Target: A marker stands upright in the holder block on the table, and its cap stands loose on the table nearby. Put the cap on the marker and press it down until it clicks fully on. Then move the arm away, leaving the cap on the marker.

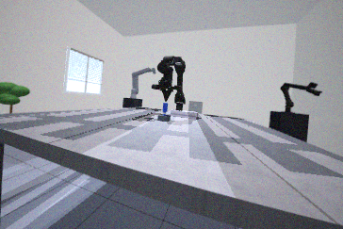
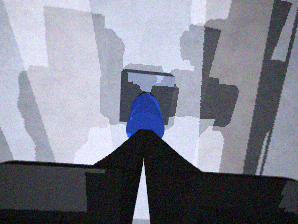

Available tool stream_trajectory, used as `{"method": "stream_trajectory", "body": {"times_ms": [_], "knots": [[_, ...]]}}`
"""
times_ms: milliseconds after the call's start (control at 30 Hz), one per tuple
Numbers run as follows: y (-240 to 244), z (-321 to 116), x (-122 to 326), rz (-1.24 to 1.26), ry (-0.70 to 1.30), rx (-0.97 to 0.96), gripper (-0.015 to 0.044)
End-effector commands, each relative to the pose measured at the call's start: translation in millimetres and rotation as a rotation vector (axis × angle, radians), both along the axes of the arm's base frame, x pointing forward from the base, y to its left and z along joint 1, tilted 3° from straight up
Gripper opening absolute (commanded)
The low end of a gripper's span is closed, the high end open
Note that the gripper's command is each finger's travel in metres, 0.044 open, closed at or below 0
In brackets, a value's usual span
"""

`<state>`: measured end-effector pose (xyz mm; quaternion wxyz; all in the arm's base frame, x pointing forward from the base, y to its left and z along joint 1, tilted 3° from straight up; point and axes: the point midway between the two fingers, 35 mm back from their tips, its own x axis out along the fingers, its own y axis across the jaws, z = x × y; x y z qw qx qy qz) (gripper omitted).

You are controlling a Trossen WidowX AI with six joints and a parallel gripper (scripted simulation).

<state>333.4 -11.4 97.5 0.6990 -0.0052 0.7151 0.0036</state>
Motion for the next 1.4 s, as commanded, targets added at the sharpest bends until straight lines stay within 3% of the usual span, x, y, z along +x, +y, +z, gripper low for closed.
{"method": "stream_trajectory", "body": {"times_ms": [0,667,900,1100,1367], "knots": [[-0.2,-7.3,-0.8,-0.006,0.004,-0.002,0.0],[-0.4,-12.5,1.4,0.0,-0.008,-0.002,0.0],[-0.1,66.0,4.2,0.0,-0.006,-0.002,0.0],[0.0,74.5,3.1,0.0,-0.006,-0.002,0.0],[0.0,74.5,3.1,0.0,-0.006,-0.002,0.021]]}}
